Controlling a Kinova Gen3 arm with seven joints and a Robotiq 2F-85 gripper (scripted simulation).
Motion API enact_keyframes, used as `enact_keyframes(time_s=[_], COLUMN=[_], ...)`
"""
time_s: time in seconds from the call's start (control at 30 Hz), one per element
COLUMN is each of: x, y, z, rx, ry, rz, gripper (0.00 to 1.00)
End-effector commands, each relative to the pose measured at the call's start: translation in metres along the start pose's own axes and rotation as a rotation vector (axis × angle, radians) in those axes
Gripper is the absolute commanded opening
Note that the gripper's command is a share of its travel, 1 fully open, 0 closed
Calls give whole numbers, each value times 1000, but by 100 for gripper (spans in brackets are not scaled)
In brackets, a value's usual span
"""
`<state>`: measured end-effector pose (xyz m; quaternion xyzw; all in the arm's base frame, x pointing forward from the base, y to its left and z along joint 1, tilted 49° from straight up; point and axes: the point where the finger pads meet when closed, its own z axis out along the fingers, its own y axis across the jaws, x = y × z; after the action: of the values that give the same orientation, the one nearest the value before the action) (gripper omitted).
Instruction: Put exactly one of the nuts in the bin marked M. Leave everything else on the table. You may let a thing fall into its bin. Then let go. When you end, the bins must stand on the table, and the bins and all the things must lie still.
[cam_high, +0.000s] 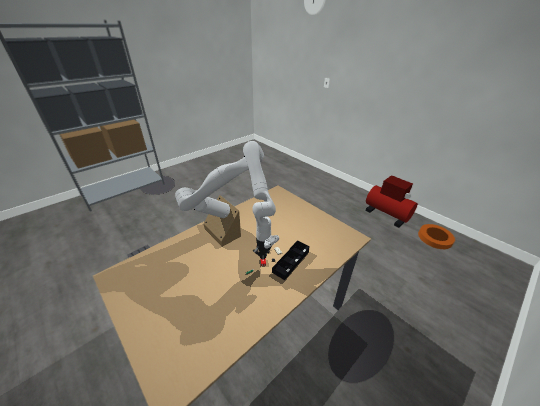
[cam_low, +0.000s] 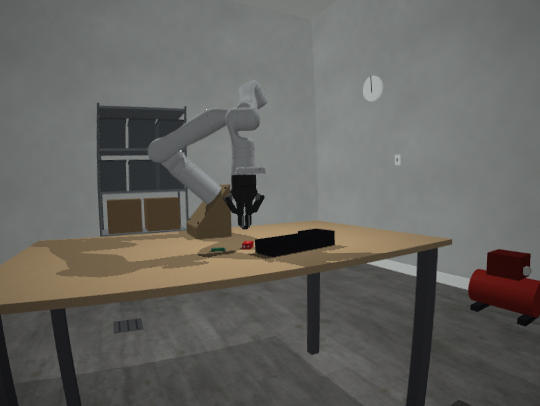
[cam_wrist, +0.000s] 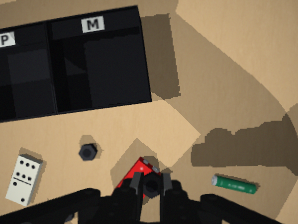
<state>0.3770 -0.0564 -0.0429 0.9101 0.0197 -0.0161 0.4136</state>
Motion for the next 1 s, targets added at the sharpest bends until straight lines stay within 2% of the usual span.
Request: enact_keyframes(time_s=[0.0,0.37,0.43,0.57,0.93,0.97], x=[21,75,75,91,89,89], y=[-6,-44,-44,-50,-48,-48], z=[-3,-4,-4,-4,-3,-3], rx=[-6,-3,-3,-12,-18,-18], ry=[14,11,11,22,13,13], rz=[4,-562,-562,-764,-1289,-1289], gripper=[11,11,11,11,11,11])
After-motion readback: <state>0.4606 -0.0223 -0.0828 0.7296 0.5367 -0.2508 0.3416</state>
